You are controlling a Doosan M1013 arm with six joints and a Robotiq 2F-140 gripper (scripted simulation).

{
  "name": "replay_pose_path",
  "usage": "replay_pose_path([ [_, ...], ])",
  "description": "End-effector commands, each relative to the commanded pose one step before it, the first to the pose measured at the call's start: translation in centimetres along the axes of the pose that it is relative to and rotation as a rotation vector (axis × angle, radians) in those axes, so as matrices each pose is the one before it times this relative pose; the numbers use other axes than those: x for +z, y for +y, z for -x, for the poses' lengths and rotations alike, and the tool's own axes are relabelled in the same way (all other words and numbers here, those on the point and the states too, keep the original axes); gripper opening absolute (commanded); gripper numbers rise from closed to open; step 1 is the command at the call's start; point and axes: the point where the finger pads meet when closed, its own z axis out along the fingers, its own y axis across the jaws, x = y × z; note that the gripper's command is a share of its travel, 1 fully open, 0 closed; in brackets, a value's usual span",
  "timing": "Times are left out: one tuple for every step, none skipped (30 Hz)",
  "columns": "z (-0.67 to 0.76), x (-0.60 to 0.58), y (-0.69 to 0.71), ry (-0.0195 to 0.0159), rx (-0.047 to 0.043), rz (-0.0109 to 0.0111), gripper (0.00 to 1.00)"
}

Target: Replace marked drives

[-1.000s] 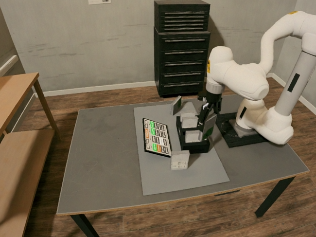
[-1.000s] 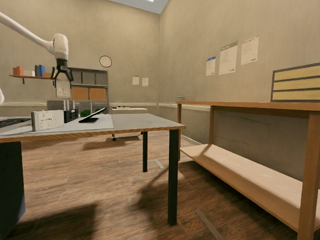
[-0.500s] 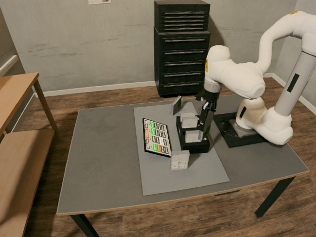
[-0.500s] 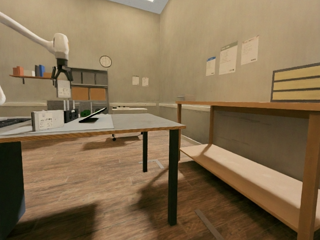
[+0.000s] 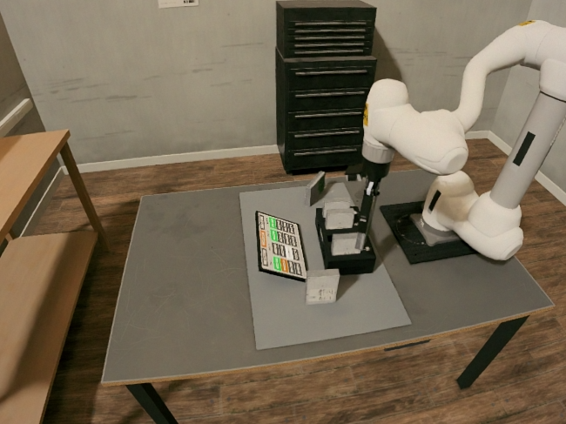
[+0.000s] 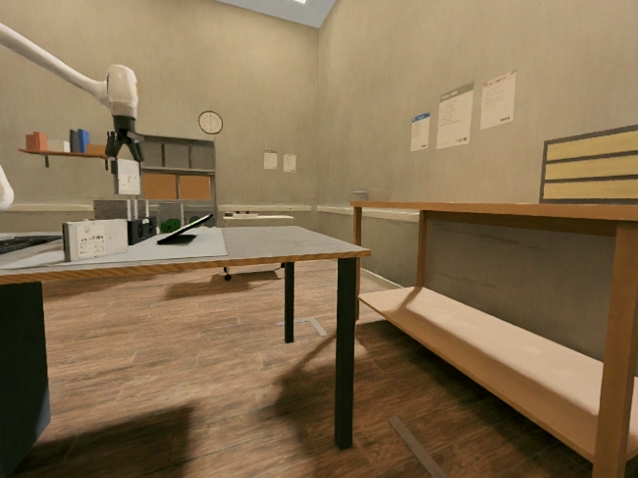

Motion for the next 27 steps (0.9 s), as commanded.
replay_pose_path([
  [-0.275,-0.054,0.164,-0.00098,-0.06102,-0.00214,0.1],
  [-0.079,0.0,0.068,0.0,-0.0188,0.0,0.1],
  [-0.078,0.0,0.069,0.0,-0.0188,0.0,0.1],
  [-0.076,0.0,0.071,0.0,-0.01879,0.0,0.1],
  [-0.075,0.0,0.072,0.0,-0.01879,0.0,0.1],
  [-0.073,0.0,0.074,0.0,-0.01878,0.0,0.1],
  [-0.071,0.0,0.075,0.0,-0.01877,0.0,0.1],
  [-0.07,0.0,0.077,0.0,-0.01876,0.0,0.1],
  [-0.068,0.0,0.078,0.0,-0.01875,0.0,0.1],
  [-0.066,0.0,0.08,0.0,-0.01873,0.0,0.1],
  [0.0,0.0,0.0,0.0,0.0,0.0,0.1],
  [0.0,0.0,0.0,0.0,0.0,0.0,0.1],
  [-0.065,0.0,0.081,0.0,-0.01871,0.0,0.1],
  [-0.063,0.0,0.082,0.0,-0.0187,0.0,0.1],
  [-0.061,0.0,0.083,0.0,-0.01868,0.0,0.1],
  [-0.059,0.0,0.085,0.0,-0.01865,0.0,0.1],
  [-0.057,0.0,0.086,0.0,-0.01863,0.0,0.1],
  [-0.055,0.0,0.087,0.0,-0.0186,0.0,0.1],
  [-0.053,0.0,0.088,0.0,-0.01857,0.0,0.1],
  [-0.052,0.0,0.089,0.0,-0.01854,0.0,0.1],
  [-0.05,0.0,0.09,0.0,-0.01851,0.0,0.1],
  [-0.048,0.0,0.09,0.0,-0.01848,0.0,0.1],
  [-0.046,0.0,0.091,0.0,-0.01844,0.0,0.1],
  [-0.044,0.0,0.092,0.0,-0.01841,0.0,0.1],
  [-0.042,0.0,0.093,0.0,-0.01837,0.0,0.1],
  [-0.04,0.0,0.093,0.0,-0.01833,0.0,0.1],
  [-0.038,0.0,0.094,0.0,-0.01828,0.0,0.1],
])
